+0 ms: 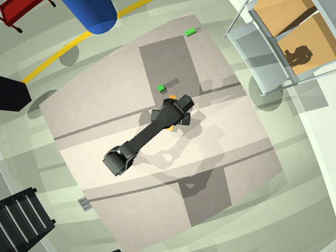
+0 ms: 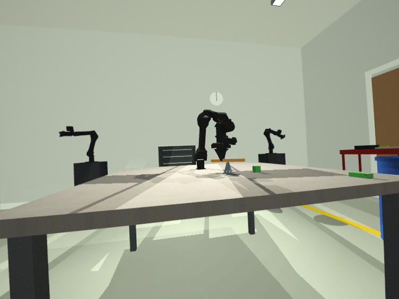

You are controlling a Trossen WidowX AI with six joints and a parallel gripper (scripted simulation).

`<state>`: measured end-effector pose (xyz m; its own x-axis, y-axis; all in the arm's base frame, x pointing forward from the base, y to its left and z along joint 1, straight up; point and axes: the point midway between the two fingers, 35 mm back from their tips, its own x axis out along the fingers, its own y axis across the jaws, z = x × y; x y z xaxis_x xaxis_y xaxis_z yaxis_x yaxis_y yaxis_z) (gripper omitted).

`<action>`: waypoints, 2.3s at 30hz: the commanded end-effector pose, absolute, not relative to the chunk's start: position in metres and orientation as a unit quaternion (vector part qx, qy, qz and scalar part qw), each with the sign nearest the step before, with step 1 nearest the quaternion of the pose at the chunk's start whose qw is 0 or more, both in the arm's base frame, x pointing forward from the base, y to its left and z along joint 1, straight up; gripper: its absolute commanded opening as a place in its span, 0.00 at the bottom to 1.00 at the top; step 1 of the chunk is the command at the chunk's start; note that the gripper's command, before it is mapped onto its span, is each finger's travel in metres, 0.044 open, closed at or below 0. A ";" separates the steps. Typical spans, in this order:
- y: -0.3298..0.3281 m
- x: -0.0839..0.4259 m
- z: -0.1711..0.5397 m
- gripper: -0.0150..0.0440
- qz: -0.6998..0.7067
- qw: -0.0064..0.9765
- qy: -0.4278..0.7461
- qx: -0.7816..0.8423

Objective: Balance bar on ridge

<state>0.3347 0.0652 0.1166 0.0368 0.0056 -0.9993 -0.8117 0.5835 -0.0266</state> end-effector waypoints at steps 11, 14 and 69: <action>0.065 0.335 0.117 0.54 0.318 0.642 0.617 -0.327; 0.065 0.335 0.117 0.54 0.318 0.642 0.617 -0.327; 0.065 0.336 0.124 1.00 0.318 0.642 0.616 -0.327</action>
